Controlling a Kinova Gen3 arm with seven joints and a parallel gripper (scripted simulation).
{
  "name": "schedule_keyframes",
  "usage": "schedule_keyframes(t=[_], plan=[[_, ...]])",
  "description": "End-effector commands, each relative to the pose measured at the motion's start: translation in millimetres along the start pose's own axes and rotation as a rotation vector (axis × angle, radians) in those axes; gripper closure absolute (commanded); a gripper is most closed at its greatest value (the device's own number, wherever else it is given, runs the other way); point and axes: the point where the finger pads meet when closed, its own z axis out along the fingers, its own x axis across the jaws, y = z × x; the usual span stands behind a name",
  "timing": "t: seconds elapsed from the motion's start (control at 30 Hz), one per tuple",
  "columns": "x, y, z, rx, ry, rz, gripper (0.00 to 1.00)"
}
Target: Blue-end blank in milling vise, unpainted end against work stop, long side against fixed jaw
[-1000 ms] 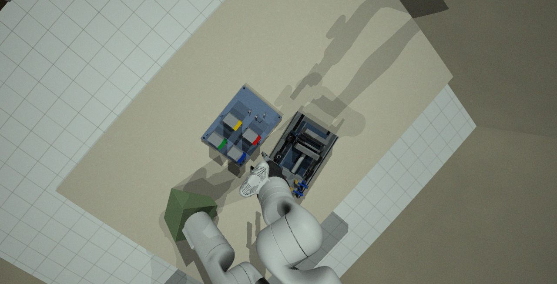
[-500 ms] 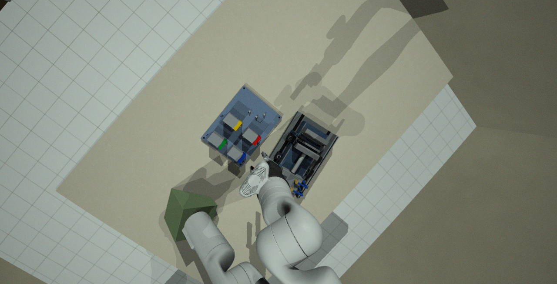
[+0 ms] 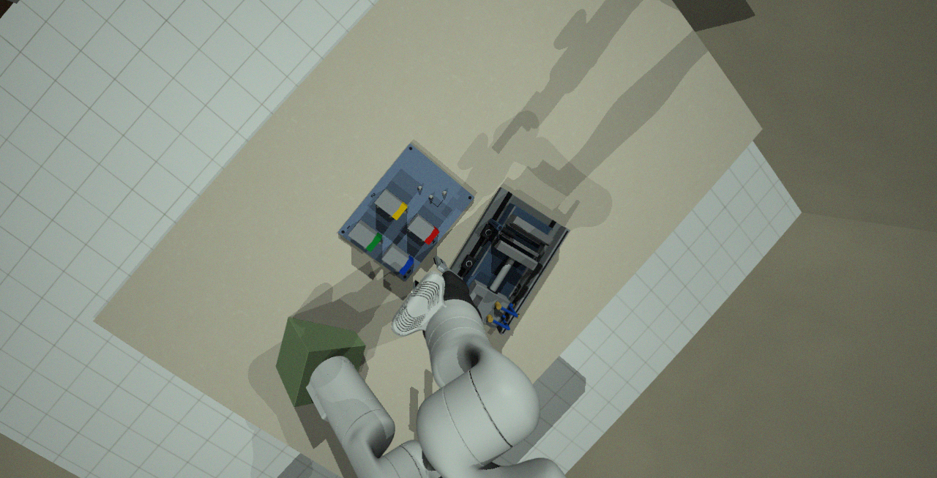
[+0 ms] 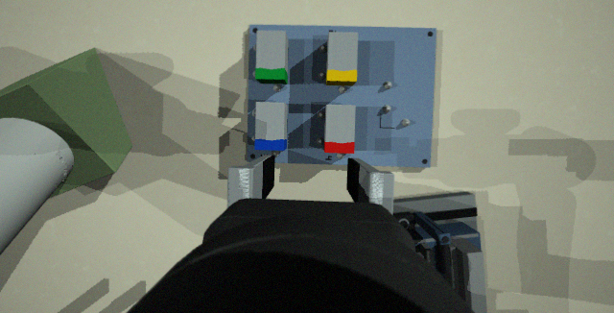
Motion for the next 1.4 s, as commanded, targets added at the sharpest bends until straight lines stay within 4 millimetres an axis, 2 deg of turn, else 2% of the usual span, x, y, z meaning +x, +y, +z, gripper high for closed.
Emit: schedule_keyframes(t=[0.0,0.2,0.67,0.77,1.23,1.37], plan=[[1,-9,-9,0.006,0.009,-0.007,0.0],[0,-13,-18,0.005,0.005,-0.002,0.0],[-4,-40,-56,0.007,0.009,-0.007,0.0],[-4,-39,-58,0.005,0.006,-0.002,0.0],[-7,-72,-102,0.007,0.009,-0.007,0.0],[-7,-71,-103,0.006,0.007,-0.001,0.0]])
